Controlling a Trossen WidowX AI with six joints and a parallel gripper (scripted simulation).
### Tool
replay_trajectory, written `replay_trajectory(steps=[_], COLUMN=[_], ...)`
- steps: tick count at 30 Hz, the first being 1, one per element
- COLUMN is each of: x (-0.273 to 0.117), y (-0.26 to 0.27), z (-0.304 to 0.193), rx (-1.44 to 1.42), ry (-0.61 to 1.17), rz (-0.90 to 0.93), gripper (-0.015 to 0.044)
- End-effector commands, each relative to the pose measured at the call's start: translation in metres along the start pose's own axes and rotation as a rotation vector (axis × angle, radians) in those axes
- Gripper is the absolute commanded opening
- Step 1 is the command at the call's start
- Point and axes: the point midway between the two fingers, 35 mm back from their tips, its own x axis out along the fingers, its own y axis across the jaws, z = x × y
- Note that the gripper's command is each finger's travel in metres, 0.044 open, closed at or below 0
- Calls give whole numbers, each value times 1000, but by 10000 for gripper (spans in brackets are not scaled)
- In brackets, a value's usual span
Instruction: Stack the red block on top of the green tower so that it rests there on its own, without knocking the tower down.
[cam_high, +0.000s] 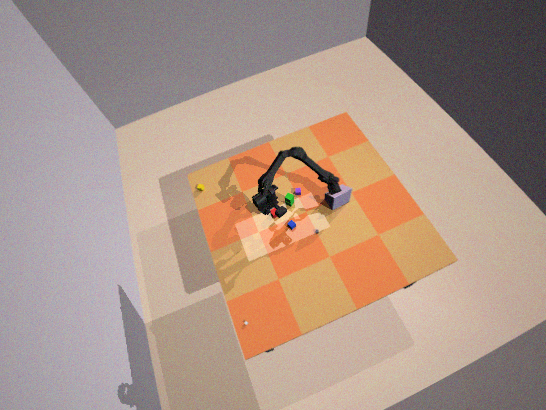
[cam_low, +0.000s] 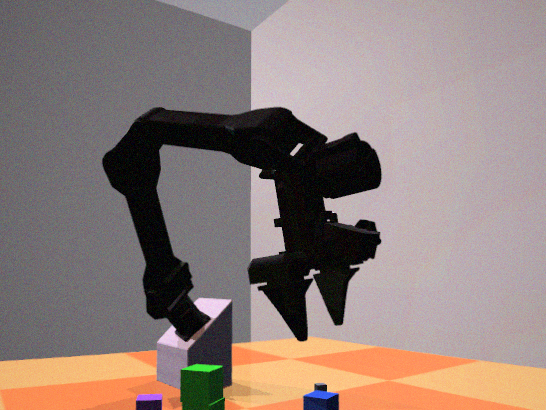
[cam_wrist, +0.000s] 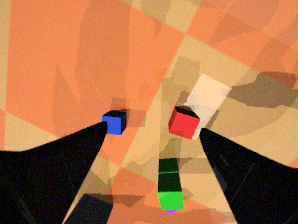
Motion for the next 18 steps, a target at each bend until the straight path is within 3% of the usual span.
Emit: replay_trajectory(steps=[1,9,18], x=[9,16,68], y=[-40,-52,-56], z=[-22,-31,-37], rx=[144,202,202], ry=[69,94,94], rz=[-87,-123,-125], gripper=[440,440,440])
